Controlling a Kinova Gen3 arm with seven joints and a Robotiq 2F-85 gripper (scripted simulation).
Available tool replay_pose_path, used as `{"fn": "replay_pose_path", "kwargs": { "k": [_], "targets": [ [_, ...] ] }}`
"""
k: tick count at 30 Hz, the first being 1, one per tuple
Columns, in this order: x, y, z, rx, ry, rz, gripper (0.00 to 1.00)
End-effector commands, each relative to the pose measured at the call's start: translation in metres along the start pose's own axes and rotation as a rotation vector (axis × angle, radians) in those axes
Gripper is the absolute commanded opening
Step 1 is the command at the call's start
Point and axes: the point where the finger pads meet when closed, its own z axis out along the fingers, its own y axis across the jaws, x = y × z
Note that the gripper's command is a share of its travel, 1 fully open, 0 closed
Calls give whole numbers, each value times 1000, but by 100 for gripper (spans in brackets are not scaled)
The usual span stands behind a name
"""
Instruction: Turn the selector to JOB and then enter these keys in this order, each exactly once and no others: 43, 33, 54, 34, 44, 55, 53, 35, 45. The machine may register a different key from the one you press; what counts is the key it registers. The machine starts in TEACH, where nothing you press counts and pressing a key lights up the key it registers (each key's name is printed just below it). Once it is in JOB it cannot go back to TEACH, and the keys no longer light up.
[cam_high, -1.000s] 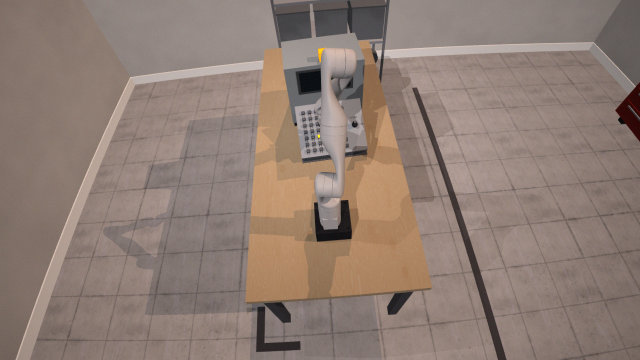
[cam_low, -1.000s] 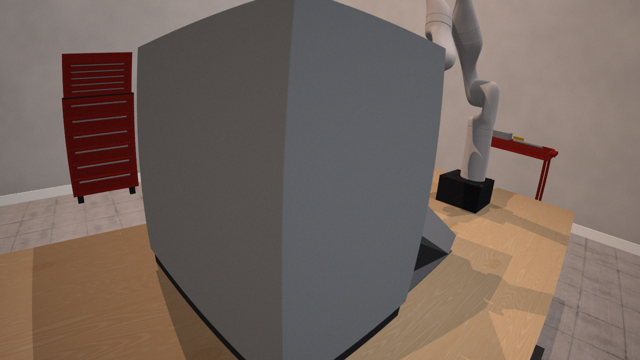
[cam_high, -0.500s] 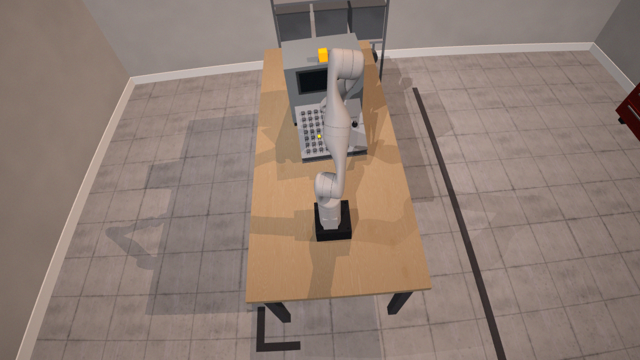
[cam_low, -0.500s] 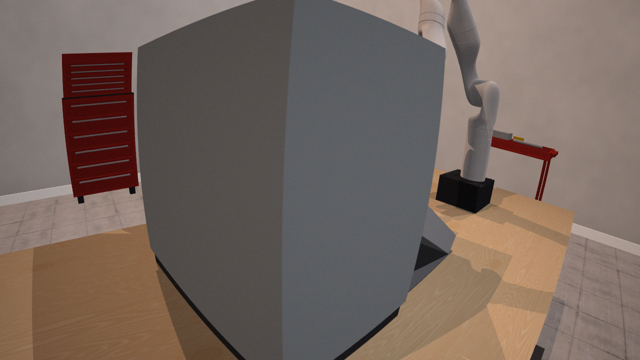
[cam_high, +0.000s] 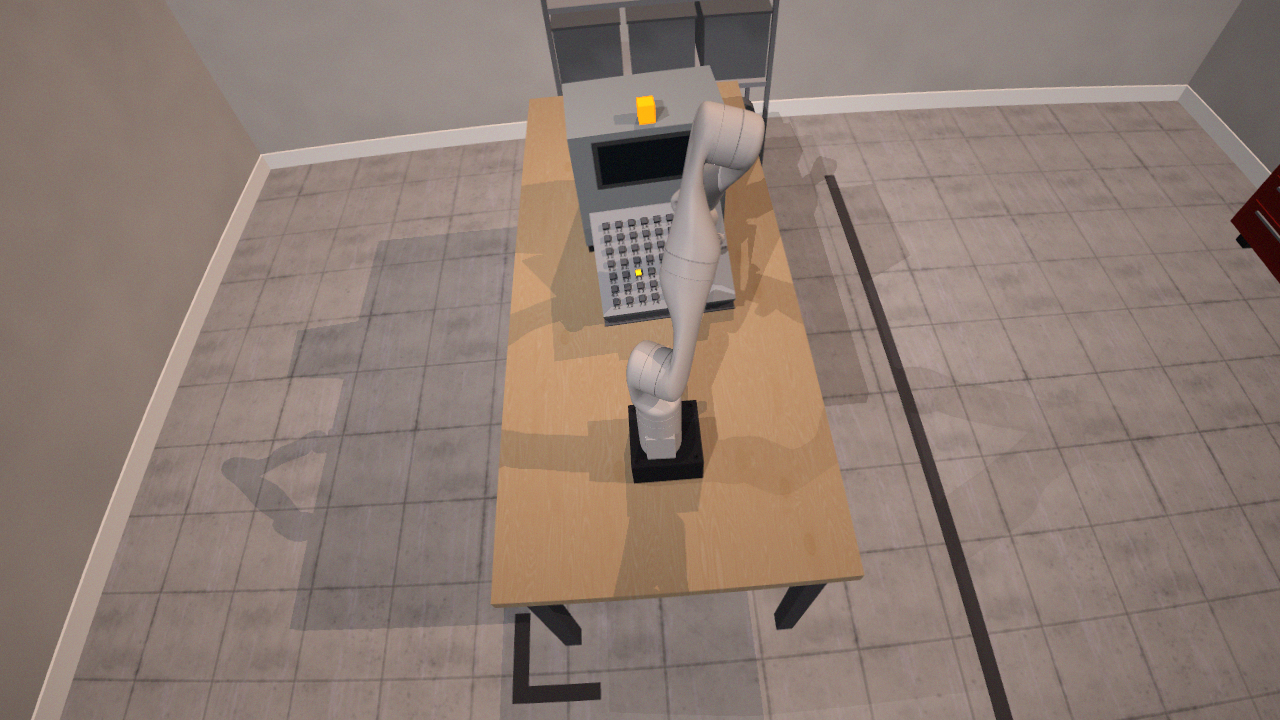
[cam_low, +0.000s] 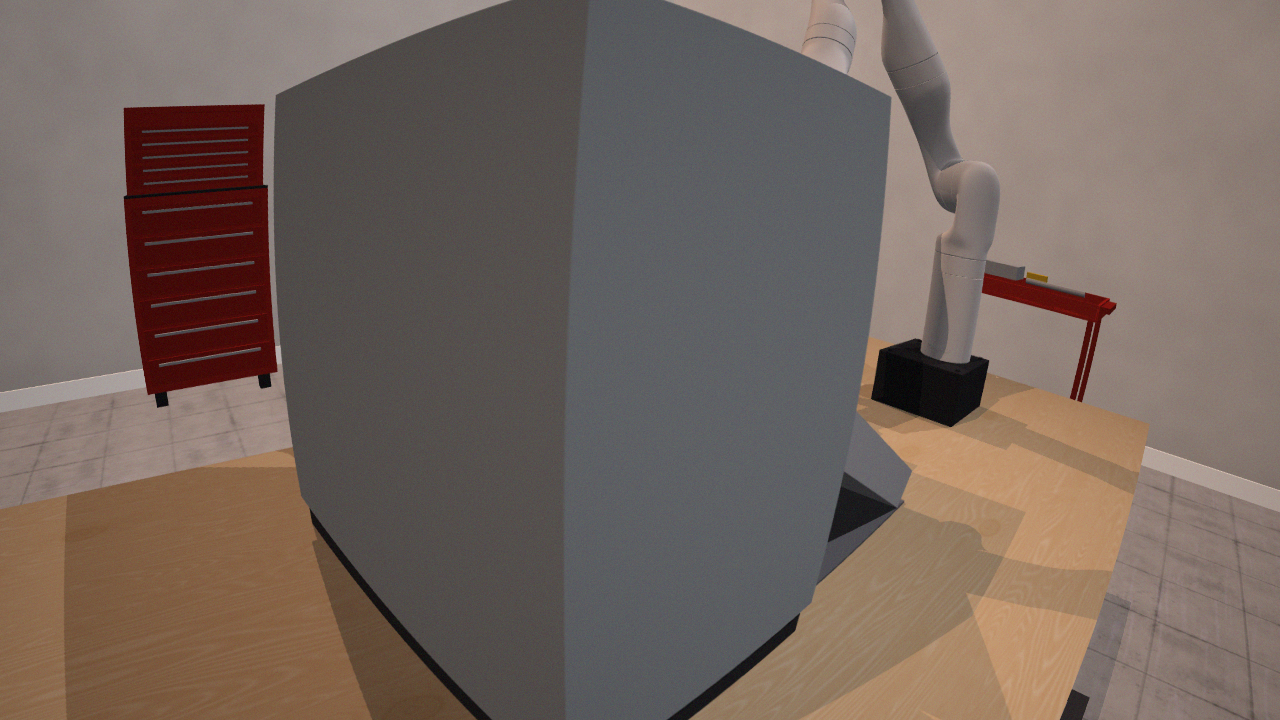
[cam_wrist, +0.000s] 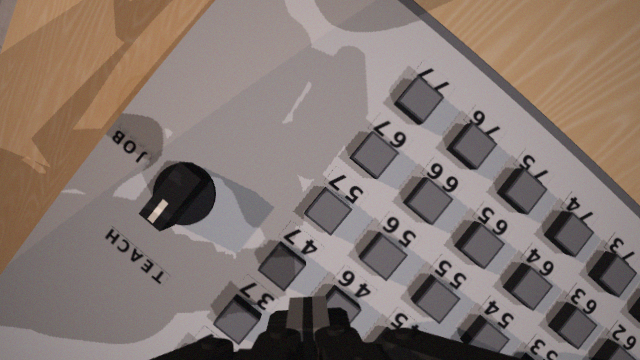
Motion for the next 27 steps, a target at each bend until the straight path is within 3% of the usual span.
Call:
{"fn": "replay_pose_path", "kwargs": {
  "k": [1,4,6,8,14,23,24,27],
  "targets": [
    [11,-13,-2,2,-9,167,10],
    [20,-24,-4,1,-9,301,10],
    [20,-24,-4,1,-9,301,10],
    [30,-35,-5,0,-9,447,10],
    [46,-54,-8,-1,-9,688,10],
    [49,-57,-9,-1,-9,738,10],
    [49,-57,-9,-1,-9,738,60],
    [49,-57,-9,-1,-9,738,60]
  ]
}}
